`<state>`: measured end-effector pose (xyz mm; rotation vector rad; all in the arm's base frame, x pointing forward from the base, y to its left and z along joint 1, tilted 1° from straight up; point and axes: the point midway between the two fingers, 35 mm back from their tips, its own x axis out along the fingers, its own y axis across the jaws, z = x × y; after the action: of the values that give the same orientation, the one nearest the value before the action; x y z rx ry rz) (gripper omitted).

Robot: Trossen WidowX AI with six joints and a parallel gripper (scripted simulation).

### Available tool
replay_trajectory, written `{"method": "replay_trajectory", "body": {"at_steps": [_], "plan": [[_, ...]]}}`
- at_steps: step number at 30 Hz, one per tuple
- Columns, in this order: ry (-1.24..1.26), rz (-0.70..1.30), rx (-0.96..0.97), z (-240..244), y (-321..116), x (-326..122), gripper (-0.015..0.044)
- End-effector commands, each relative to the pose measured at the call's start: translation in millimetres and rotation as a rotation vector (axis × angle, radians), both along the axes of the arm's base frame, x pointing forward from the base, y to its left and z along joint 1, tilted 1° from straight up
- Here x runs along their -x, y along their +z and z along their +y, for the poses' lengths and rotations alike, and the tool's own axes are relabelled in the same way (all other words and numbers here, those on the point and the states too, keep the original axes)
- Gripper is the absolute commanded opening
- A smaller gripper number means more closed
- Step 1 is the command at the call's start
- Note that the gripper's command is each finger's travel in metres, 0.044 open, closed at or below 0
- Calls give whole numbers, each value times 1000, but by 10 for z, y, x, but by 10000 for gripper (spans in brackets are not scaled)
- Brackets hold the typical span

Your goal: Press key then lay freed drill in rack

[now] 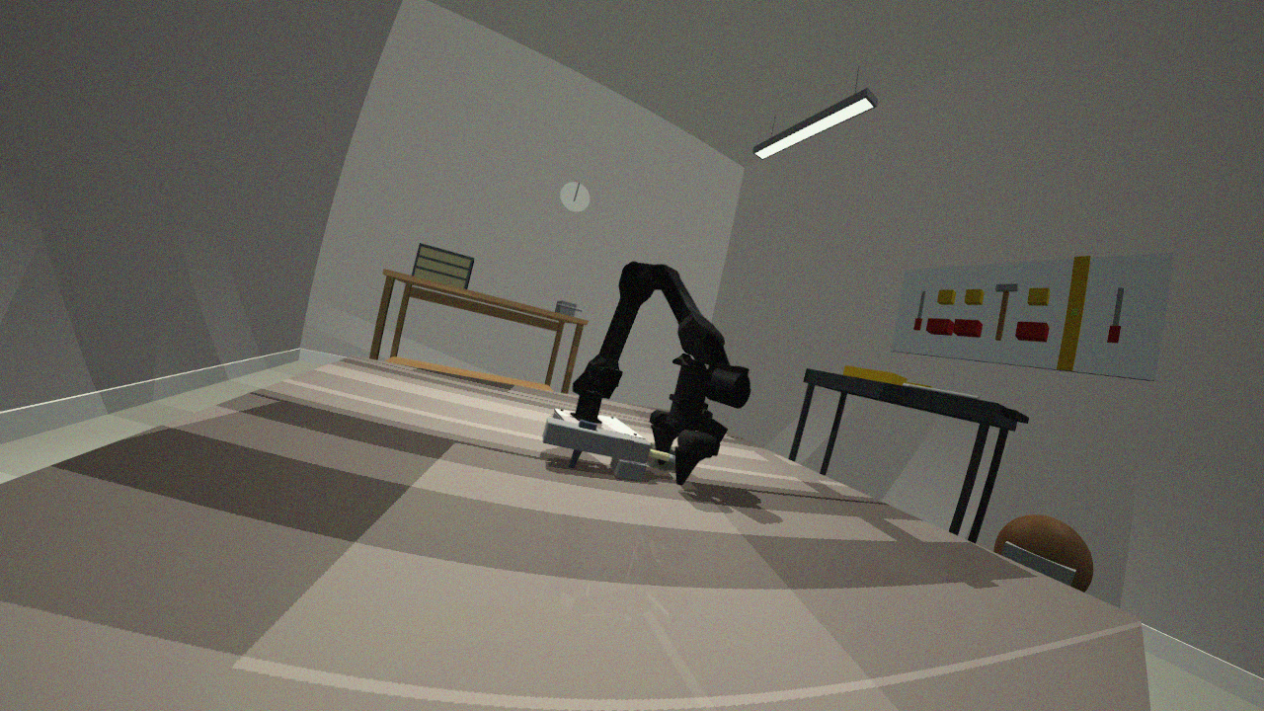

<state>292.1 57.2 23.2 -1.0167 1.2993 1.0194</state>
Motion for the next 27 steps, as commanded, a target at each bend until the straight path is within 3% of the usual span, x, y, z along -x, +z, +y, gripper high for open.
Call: {"method": "replay_trajectory", "body": {"at_steps": [1, 18, 27], "plan": [[2, 2, 0, -22, -14, 14, 440], [2, 2, 1, -74, -40, 37, 440], [-1, -1, 0, -62, -23, 15, 204]]}}
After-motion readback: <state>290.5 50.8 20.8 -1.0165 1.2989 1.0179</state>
